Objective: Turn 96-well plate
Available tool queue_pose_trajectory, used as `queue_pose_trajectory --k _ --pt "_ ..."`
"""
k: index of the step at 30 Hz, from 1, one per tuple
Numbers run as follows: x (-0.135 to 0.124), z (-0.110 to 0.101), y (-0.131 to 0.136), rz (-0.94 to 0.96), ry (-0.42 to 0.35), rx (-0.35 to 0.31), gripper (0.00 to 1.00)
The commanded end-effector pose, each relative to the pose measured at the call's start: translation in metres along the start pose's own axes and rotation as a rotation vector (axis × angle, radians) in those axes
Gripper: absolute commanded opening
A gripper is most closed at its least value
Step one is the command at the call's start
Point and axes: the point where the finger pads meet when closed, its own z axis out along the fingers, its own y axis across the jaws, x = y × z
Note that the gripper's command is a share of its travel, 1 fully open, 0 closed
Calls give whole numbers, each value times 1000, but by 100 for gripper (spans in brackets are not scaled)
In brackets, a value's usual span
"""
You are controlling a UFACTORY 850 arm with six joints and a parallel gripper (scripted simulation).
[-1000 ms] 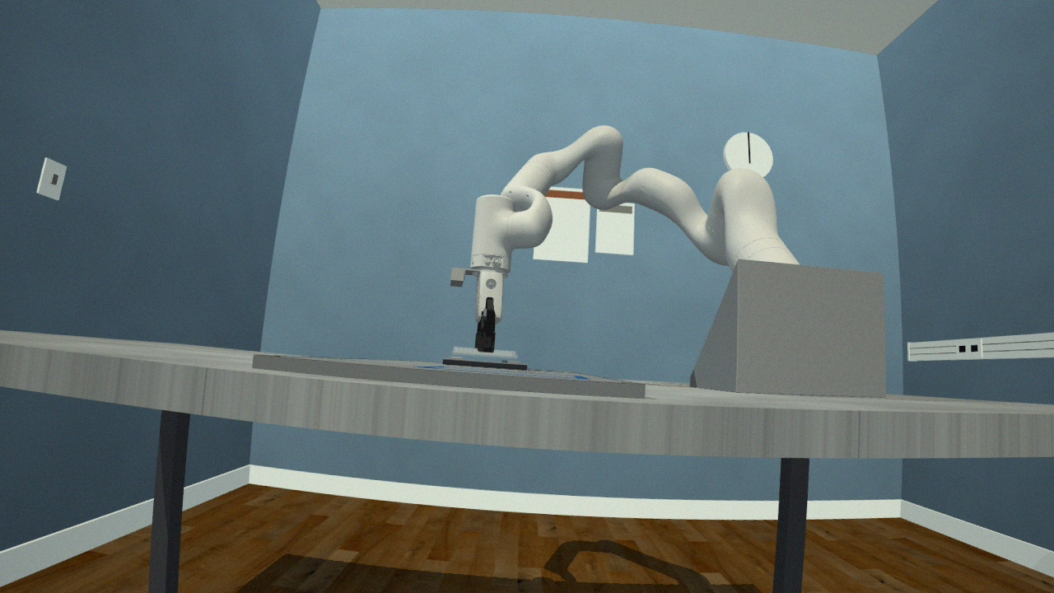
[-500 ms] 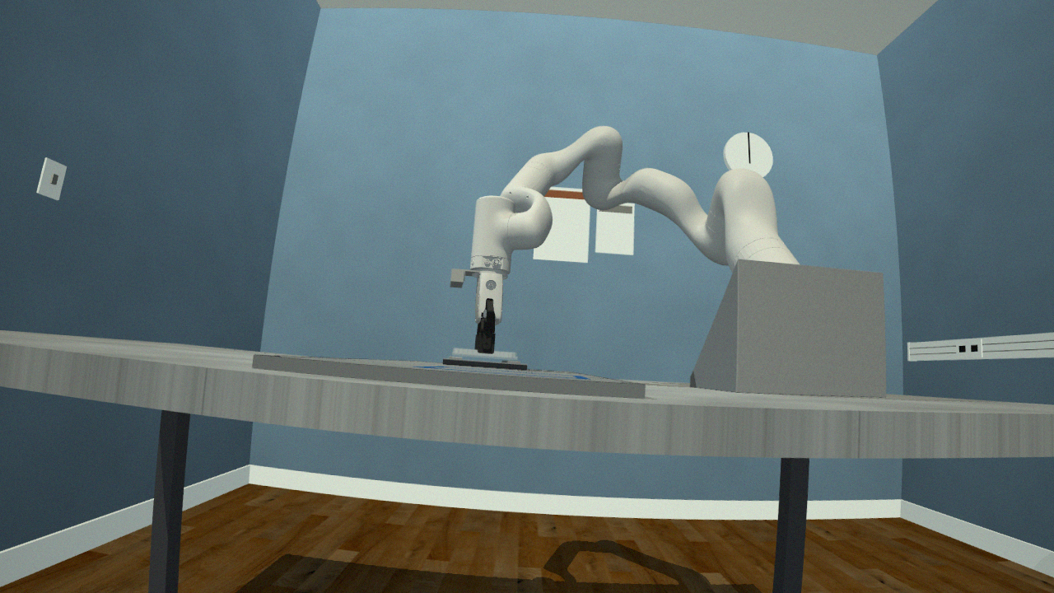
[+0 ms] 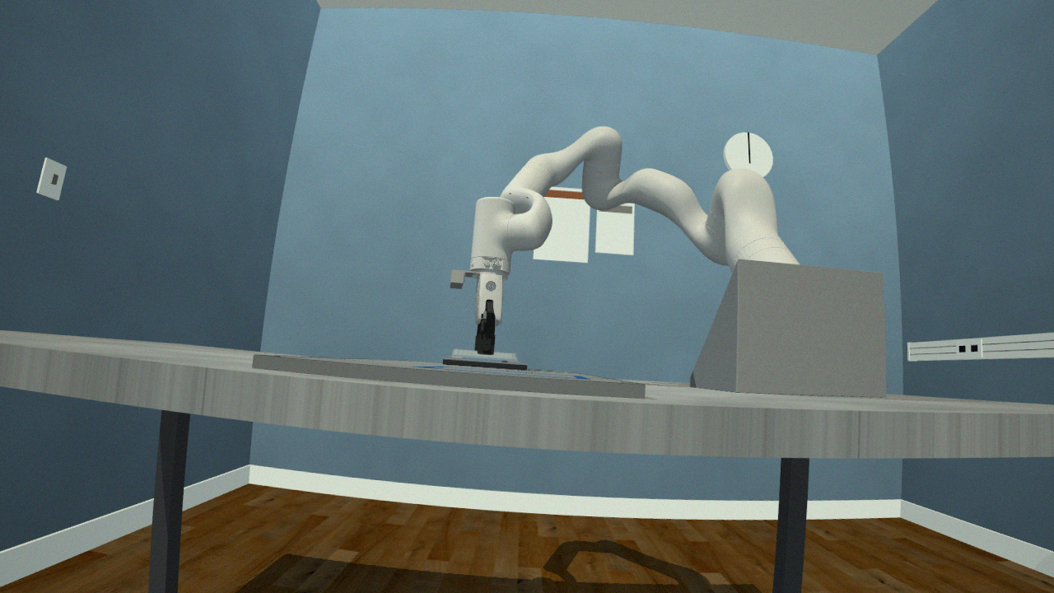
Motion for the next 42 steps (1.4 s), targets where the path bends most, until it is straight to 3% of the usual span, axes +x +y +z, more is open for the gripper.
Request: queue_pose_trajectory --k 1,24,25,42 --pt "1 0 0 0 1 0 0" --pt "1 3 0 0 1 0 0" --pt "1 4 0 0 1 0 100" --pt "1 4 0 0 1 0 100"
